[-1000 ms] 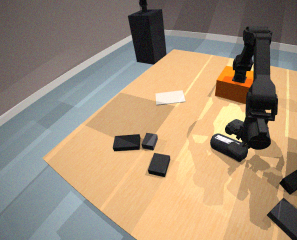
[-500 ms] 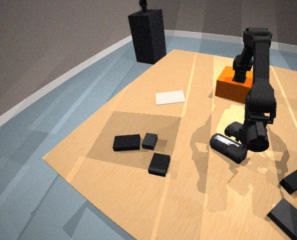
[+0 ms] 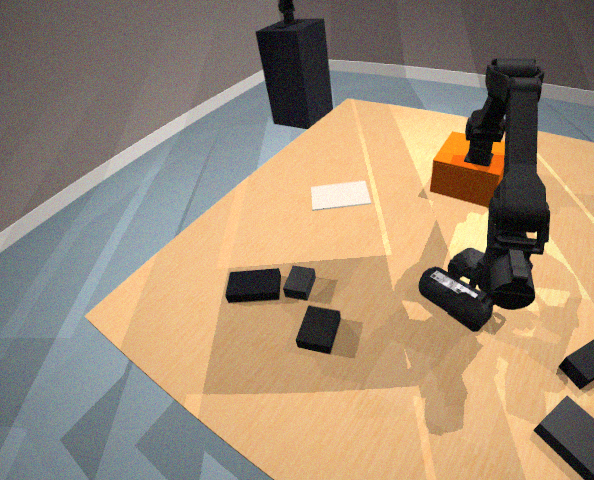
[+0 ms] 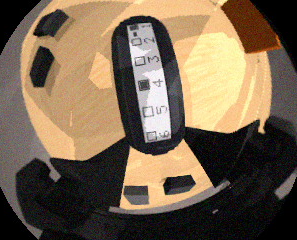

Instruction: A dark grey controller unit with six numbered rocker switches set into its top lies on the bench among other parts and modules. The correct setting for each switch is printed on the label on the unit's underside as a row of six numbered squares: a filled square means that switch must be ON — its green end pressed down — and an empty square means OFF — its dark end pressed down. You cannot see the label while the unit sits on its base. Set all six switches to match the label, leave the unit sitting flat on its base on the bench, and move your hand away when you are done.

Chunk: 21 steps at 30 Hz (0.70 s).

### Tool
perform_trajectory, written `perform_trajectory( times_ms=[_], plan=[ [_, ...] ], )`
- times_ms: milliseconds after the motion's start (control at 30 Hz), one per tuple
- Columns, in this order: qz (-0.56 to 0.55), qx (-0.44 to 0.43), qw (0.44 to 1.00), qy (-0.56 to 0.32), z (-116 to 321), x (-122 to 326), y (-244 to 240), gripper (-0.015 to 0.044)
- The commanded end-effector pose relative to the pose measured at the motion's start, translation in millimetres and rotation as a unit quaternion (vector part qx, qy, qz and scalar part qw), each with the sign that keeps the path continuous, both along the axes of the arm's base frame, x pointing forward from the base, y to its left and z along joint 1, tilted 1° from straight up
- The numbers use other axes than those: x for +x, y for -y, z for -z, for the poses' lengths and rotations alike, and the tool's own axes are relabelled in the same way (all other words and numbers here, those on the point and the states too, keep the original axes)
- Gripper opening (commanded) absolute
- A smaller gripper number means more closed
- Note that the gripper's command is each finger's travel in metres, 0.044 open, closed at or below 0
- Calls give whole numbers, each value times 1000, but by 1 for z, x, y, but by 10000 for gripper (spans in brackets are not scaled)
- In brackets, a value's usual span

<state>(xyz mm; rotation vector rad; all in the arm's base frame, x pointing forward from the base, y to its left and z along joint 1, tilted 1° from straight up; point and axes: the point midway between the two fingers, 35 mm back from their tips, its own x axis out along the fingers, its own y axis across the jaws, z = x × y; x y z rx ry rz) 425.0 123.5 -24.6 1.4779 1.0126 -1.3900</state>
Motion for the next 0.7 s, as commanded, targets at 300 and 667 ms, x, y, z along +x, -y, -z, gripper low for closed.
perform_trajectory(
  times_ms=[300,667],
  plan=[
    [1,-2,1000,-2,10,-1,2,338],
    [0,0,1000,0,9,0,0,417]
  ],
)
